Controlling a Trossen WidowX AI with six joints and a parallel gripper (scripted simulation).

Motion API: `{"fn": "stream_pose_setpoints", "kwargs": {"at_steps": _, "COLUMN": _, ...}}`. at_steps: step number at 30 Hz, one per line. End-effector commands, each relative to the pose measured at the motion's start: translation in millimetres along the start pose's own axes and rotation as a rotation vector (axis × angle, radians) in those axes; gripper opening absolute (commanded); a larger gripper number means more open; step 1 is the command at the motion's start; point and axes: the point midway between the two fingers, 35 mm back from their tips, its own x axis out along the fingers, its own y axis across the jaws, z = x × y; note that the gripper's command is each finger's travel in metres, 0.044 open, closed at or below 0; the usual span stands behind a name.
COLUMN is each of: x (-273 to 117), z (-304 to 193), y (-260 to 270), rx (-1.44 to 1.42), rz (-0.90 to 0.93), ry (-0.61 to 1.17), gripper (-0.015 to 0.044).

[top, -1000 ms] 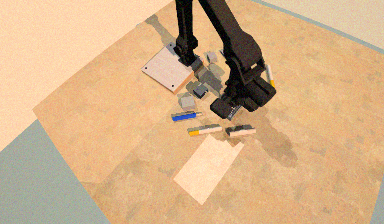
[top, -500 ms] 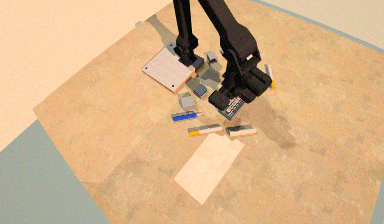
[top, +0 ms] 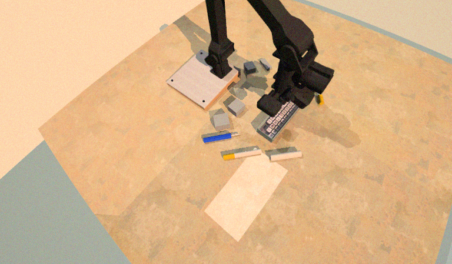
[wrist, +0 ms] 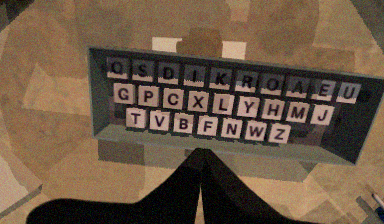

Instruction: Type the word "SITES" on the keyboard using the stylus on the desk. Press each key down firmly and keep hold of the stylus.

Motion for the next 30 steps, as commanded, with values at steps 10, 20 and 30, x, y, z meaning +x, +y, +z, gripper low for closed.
{"fn": "stream_pose_setpoints", "kwargs": {"at_steps": 10, "x": -1.5, "z": -2.2, "y": 18.6, "rx": 0.006, "rz": 0.002, "ry": 0.002, "gripper": 0.0}}
{"fn": "stream_pose_setpoints", "kwargs": {"at_steps": 20, "x": -58.3, "z": -1.4, "y": 18.4, "rx": 0.005, "rz": 0.003, "ry": -0.002, "gripper": 0.0}}
{"fn": "stream_pose_setpoints", "kwargs": {"at_steps": 30, "x": -55.5, "z": 0.4, "y": 18.4, "rx": 0.002, "rz": 0.003, "ry": -0.011, "gripper": 0.0079}}
